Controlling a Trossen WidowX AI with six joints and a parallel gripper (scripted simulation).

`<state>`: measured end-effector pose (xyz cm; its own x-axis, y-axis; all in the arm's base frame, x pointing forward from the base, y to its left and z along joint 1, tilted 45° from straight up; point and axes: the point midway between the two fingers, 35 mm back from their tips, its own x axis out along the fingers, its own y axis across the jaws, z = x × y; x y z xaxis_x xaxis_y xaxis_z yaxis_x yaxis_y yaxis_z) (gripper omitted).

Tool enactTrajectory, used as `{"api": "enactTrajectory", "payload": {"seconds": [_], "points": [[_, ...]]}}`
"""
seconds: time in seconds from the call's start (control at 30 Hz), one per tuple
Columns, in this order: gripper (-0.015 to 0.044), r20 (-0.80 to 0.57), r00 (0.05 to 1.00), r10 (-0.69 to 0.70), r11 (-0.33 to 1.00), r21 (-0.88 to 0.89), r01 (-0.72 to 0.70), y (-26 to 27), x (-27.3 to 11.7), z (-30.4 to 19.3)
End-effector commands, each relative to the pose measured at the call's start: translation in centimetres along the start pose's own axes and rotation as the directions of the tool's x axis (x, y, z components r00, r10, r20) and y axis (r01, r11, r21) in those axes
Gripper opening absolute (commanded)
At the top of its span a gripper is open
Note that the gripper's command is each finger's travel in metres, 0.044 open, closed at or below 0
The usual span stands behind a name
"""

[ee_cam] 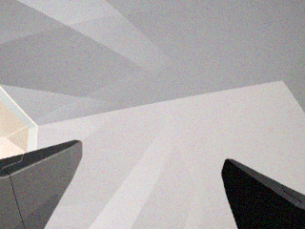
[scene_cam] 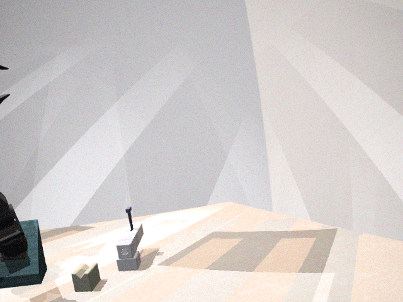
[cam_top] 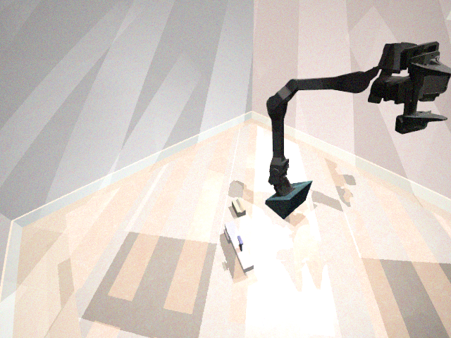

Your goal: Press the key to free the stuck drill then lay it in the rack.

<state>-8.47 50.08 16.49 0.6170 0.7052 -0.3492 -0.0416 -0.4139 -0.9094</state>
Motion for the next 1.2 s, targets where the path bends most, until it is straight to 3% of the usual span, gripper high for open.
{"api": "enactTrajectory", "payload": {"seconds": [0.0, 0.3, 0.47, 0.8, 0.97, 1.17], "points": [[0.0374, 0.000, 1.000, 0.000, 1.000, 0.000, 0.000, 0.0, 0.0, 0.0], [0.0137, -0.011, 1.000, 0.009, 1.000, 0.010, -0.008, 0.1, 0.5, -0.4], [0.0006, -0.126, 0.986, 0.107, 0.987, 0.131, -0.090, 1.8, 5.0, -5.3], [0.0000, -0.376, 0.827, 0.418, 0.802, 0.581, -0.141, 8.1, 12.5, -19.4], [0.0000, -0.455, 0.686, 0.568, 0.646, 0.763, -0.029, 11.7, 13.6, -26.1], [0.0000, -0.499, 0.475, 0.725, 0.460, 0.864, 0.204, 15.9, 12.9, -33.6]]}}
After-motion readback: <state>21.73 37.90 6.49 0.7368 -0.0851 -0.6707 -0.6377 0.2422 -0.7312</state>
